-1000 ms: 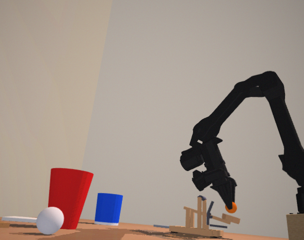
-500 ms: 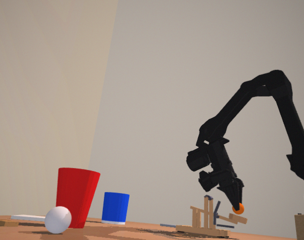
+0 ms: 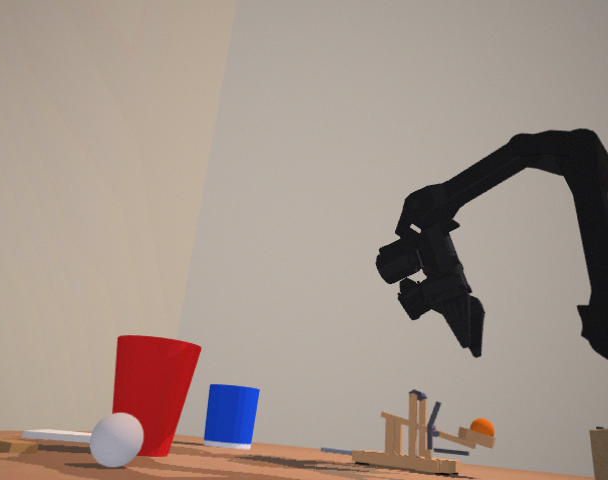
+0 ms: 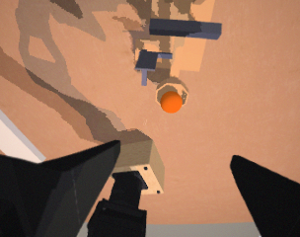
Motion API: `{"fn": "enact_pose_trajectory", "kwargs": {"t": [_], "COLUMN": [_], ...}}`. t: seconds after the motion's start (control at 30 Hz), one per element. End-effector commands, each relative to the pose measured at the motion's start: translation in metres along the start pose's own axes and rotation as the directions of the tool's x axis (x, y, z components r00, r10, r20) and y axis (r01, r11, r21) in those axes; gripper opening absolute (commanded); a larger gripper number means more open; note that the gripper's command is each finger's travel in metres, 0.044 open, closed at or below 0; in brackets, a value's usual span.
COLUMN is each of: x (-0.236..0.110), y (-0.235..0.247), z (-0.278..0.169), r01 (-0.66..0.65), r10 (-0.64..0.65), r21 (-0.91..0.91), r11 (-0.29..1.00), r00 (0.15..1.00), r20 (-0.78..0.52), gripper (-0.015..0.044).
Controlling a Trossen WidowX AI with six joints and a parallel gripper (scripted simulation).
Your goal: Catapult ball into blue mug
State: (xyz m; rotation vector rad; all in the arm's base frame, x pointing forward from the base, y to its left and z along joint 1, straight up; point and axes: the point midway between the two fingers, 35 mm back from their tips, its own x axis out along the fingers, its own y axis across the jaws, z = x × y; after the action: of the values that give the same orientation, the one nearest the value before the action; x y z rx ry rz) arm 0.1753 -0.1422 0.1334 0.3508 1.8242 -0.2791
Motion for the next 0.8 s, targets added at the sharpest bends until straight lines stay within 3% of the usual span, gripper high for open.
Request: {"fn": "enact_pose_trajectory", "kwargs": {"t": [0.0, 0.37, 0.77], "x": [0.002, -0.061, -0.149], "y": [-0.001, -0.013, -0.009], "z": [0.008, 0.114, 0.213], "r01": [0.004, 0.062, 0.012], "r10": [-0.004, -0.097, -0.154], "r21": [0.005, 0.111, 0.211], "r11": [1.0, 0.992, 0.977], "r00": [1.0, 0.933, 0.723], "r20": [0.011, 0.347, 0.673], "gripper": [0.044, 0.044, 0.044]}}
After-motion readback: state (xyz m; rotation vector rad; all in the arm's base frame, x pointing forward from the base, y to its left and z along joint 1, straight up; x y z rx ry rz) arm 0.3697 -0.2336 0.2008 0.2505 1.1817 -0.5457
